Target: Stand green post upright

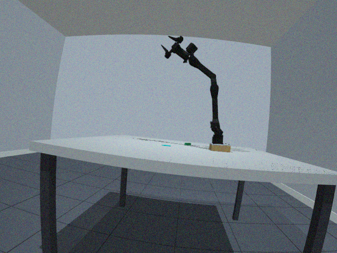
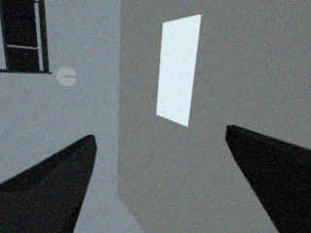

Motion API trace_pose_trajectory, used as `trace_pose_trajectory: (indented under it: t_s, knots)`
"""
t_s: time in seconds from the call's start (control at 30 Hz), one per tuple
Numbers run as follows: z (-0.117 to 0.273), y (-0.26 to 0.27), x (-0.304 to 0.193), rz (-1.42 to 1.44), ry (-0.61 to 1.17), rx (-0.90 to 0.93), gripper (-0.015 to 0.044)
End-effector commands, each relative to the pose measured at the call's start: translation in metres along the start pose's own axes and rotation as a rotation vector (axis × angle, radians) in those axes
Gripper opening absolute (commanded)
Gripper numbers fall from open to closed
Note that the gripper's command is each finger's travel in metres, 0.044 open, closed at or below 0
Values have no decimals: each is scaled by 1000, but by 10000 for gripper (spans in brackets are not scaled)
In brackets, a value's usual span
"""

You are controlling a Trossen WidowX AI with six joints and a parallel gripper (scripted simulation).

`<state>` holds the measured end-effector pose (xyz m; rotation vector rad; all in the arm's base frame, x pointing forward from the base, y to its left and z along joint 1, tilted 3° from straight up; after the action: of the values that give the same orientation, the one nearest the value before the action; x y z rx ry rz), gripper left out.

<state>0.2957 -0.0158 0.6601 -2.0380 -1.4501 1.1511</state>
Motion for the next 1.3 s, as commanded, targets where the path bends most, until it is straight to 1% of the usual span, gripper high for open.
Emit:
trace_pose_trajectory:
  t_s: [0.0, 0.17, 0.2, 0.43, 0.7, 0.97, 1.27]
  knots:
    - [0, 1, 0, 0, 0, 5, 374]
    - [1, 35, -3, -7, 2, 138, 243]
    - [2, 43, -4, -10, 2, 169, 233]
    - [14, 98, -10, -26, 11, 384, 233]
    - [39, 156, -16, -45, 24, 631, 233]
    - [74, 208, -22, -76, 38, 877, 233]
    - [125, 258, -26, -125, 54, 1151, 233]
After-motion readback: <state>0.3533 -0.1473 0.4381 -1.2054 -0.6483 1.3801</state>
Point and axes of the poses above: the point midway between the two fingers, 35 mm back from their tips, its own z axis back along the fingers, its own y axis across the jaws, x = y × z, the point moved 7 cm from there along z, back along the fingers, and after that the axes turned 15 degrees about z, right-handed, at the moved point
